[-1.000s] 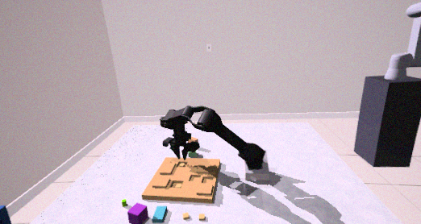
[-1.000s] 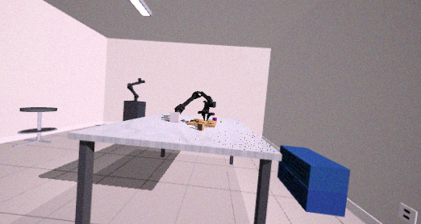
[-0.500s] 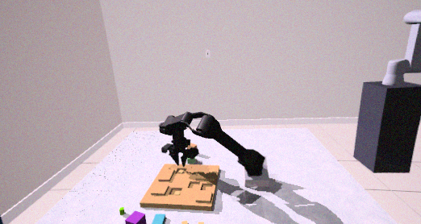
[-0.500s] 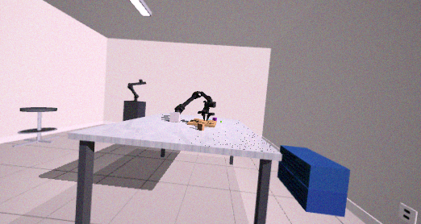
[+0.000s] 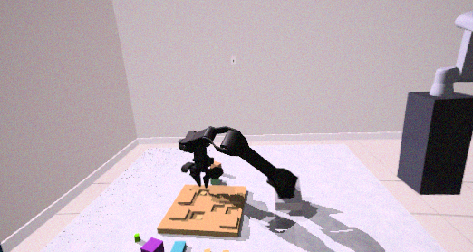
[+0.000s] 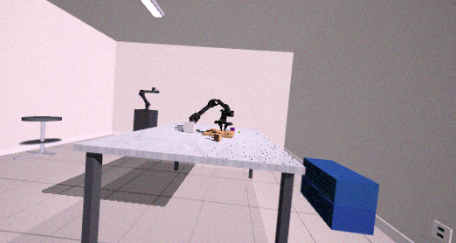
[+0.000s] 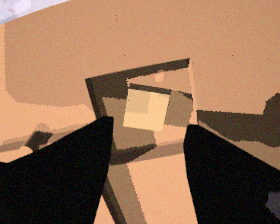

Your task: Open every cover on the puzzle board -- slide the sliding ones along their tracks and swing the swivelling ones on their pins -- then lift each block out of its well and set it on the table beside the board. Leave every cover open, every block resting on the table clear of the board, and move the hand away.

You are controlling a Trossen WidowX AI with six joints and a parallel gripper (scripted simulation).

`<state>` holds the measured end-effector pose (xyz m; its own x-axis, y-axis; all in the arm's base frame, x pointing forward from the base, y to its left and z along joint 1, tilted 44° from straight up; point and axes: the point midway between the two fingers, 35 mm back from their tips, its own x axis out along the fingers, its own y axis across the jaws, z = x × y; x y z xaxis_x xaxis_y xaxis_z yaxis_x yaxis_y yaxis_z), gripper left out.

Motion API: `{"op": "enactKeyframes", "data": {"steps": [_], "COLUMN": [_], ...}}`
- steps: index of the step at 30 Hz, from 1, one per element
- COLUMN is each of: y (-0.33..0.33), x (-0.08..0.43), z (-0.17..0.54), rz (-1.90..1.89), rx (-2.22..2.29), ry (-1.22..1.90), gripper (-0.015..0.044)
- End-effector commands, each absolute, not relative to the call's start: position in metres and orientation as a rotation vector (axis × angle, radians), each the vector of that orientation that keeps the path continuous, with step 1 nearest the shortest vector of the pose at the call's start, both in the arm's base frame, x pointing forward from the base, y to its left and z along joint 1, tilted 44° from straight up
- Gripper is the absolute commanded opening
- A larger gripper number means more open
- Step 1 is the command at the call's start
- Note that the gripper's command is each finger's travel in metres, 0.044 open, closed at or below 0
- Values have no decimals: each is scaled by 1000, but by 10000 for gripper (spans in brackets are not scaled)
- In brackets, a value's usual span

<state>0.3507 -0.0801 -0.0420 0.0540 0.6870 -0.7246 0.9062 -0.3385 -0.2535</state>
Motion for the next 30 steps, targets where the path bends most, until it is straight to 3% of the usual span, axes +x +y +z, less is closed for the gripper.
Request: {"op": "enactKeyframes", "data": {"steps": [1,30], "y": [-75,-63], "x": [351,353], "z": [-46,-57], "rz": [-1162,-1161], "rx": [2069,2069], "ry": [1624,1624], "gripper": [144,144]}}
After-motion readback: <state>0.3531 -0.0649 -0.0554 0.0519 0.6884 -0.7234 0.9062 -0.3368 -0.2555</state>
